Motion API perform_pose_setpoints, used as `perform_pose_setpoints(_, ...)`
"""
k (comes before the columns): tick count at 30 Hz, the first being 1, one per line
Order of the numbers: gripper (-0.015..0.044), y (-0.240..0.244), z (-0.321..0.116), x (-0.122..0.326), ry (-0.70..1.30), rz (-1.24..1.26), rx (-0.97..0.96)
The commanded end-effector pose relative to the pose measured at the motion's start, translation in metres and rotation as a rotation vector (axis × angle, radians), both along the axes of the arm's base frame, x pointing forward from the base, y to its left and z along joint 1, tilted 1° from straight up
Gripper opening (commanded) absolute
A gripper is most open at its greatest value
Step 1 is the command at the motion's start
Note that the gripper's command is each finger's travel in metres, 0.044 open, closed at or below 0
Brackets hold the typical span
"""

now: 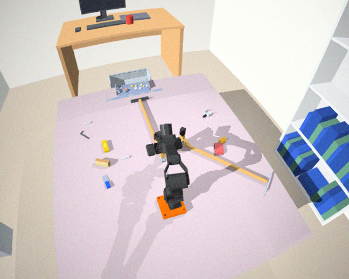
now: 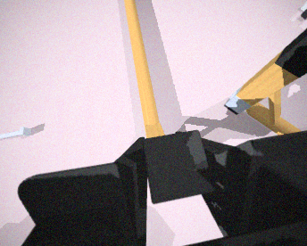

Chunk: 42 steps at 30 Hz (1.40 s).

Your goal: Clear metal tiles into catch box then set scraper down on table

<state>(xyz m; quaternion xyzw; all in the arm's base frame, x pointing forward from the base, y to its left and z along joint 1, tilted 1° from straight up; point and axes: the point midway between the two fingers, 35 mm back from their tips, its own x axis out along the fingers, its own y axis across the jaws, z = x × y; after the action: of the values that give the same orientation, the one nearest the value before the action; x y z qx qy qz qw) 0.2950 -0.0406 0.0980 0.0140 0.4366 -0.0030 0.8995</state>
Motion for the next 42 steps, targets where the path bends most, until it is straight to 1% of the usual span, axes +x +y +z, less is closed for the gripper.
perform_pose_setpoints(1, 0.0000, -0.002, 0.004, 0.008, -0.013, 0.000, -0.001)
perform_pose_setpoints(42, 0.0000, -0.013, 0.009, 0.072, -0.019, -0.016, -0.003)
